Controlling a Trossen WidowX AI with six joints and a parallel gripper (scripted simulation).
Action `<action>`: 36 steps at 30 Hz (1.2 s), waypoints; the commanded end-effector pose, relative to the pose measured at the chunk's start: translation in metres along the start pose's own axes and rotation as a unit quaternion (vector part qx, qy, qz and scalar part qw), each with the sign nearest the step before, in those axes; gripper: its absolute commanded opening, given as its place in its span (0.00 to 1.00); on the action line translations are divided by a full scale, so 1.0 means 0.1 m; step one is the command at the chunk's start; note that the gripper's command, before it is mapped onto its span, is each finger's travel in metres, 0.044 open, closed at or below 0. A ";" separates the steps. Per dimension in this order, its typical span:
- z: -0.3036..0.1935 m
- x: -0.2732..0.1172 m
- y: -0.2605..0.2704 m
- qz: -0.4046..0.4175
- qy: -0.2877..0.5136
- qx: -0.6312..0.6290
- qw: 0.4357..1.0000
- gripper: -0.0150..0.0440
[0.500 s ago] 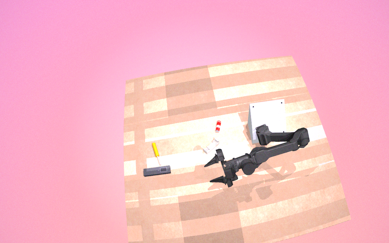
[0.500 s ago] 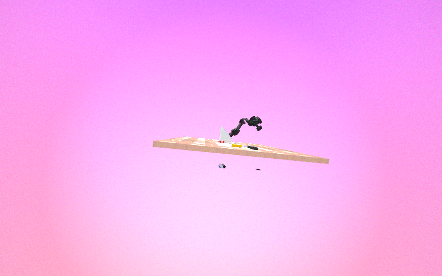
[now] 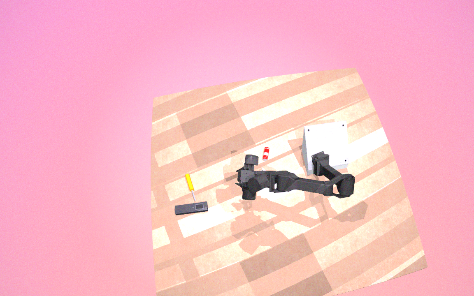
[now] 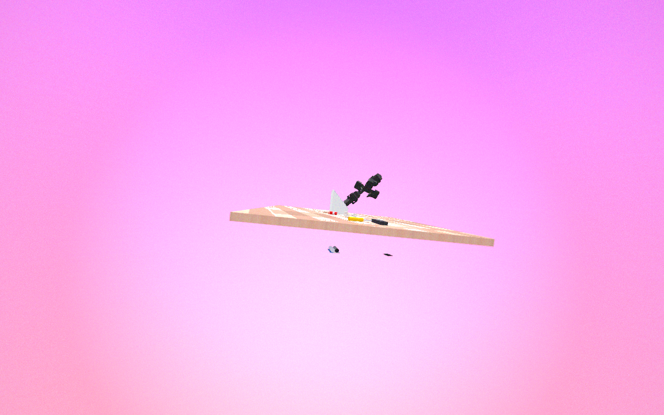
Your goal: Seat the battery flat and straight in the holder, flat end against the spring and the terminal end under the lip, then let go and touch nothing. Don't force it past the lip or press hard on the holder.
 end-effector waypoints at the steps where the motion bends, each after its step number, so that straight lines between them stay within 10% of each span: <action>1: -0.16 0.28 -0.39 -0.036 0.102 0.121 0.987 0.66; 9: -0.74 0.66 -1.24 -0.123 0.302 0.423 0.846 0.66; 18: -1.45 0.72 -1.90 -0.196 0.436 0.694 0.539 0.66; 36: -1.60 0.83 -1.83 -0.197 0.438 0.698 0.532 0.66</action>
Point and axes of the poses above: the point midway between the two fingers, 35 mm back from their tips, its own x axis out along the fingers, its own y axis across the jaws, z = x × y, the point moved 7 cm from there along -x, back along the fingers, and after that the axes turned 3 degrees about -x, right-handed, at the moved point
